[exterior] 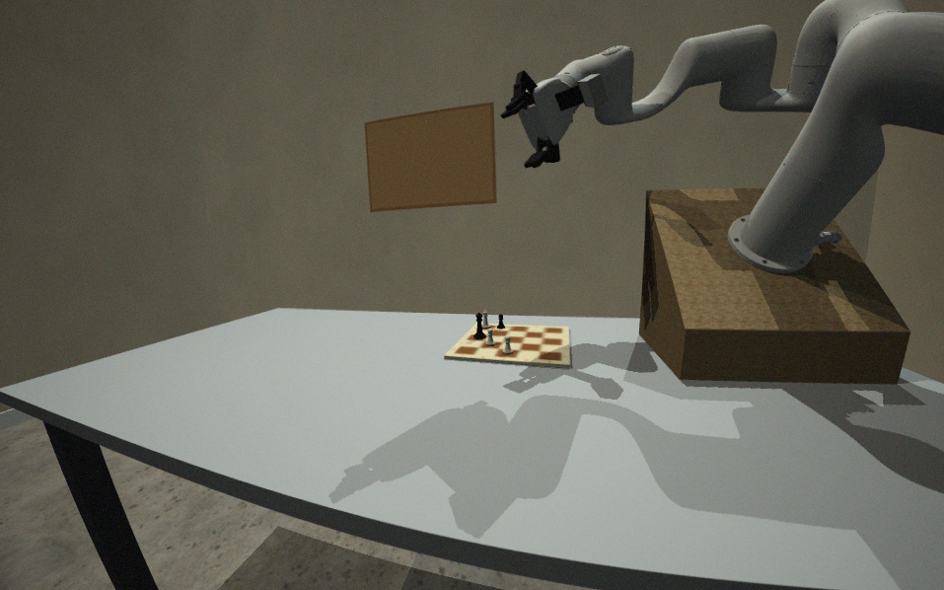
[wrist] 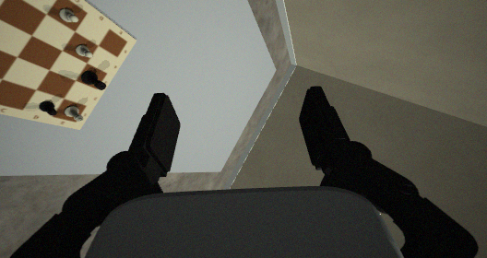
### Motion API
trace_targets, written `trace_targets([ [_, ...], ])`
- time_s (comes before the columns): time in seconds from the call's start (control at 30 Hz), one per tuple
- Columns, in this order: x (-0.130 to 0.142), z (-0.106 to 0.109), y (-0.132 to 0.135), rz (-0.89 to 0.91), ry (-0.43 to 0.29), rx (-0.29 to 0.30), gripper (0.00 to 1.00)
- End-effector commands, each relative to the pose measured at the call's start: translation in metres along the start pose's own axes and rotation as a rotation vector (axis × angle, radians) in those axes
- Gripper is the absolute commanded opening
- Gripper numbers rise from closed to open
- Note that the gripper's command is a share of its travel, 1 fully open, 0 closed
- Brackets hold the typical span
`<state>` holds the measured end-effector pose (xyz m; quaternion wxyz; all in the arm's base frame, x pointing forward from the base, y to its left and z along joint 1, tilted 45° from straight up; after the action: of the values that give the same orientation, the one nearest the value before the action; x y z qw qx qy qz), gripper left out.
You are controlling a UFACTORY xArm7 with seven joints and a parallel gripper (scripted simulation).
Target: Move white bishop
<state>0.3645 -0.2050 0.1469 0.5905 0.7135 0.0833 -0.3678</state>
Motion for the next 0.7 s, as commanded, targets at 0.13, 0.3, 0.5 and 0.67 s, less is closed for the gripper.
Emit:
trace_targets([
  [0.13, -0.0001, 0.0011, 0.0013, 0.003, -0.003, 0.0, 1.0],
  [0.3, -0.0001, 0.0011, 0.0013, 0.003, -0.003, 0.0, 1.0],
  [0.5, -0.0001, 0.0011, 0.0013, 0.003, -0.003, 0.0, 1.0],
  [0.67, 0.001, -0.0027, 0.0002, 0.008, 0.003, -0.017, 1.0],
])
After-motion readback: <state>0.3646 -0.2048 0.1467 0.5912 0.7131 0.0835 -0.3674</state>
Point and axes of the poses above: the point where the finger pads meet when closed, its own z axis back along the fingers, its own y axis across the jaws, x = y × z, the point moved 10 cm from there along z, back along the fingers, and after that the axes turned 15 degrees about -z, right-handed, at the moved point
